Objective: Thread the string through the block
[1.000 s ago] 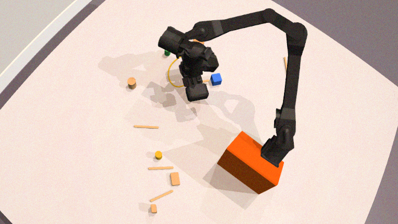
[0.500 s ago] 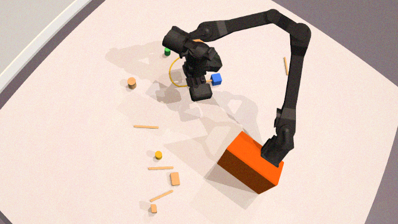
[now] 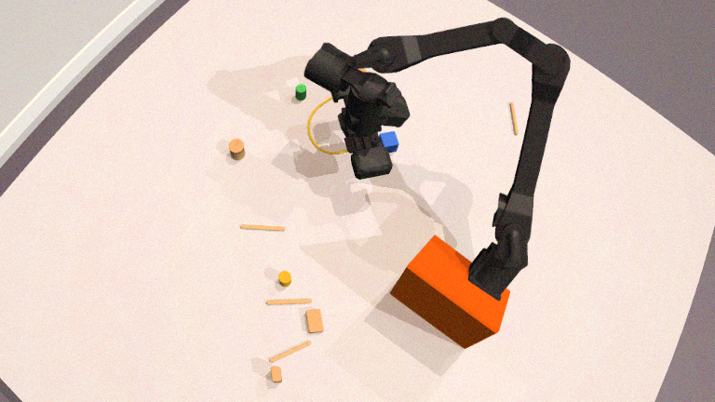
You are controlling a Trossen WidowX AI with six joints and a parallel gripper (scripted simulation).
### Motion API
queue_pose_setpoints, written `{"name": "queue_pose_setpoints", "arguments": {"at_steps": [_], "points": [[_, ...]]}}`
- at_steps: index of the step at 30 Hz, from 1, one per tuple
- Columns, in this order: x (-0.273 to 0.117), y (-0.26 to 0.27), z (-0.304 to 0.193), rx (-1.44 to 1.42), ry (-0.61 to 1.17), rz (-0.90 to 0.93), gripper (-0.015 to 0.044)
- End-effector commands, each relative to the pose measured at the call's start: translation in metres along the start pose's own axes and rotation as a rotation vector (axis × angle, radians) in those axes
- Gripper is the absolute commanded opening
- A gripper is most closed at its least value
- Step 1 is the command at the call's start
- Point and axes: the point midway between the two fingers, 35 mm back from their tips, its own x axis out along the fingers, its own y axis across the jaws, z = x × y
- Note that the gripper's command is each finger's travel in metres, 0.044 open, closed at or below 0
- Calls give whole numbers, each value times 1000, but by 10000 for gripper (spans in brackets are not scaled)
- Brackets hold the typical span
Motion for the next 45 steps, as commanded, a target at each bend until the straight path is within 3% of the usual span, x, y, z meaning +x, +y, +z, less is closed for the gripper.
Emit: {"name": "queue_pose_setpoints", "arguments": {"at_steps": [1, 27, 31, 34, 36, 41, 45], "points": [[1, 0, 7, -4, -6, 1, 0], [1, 0, 40, -4, -7, 1, 0], [-1, 0, 35, 0, -1, 0, 105], [-1, 0, 35, 0, -1, 0, 121], [-11, 1, 34, -1, 1, -1, 121], [-78, 0, 33, -2, 1, -3, 121], [-80, -1, 33, -2, 1, -3, 121]]}}
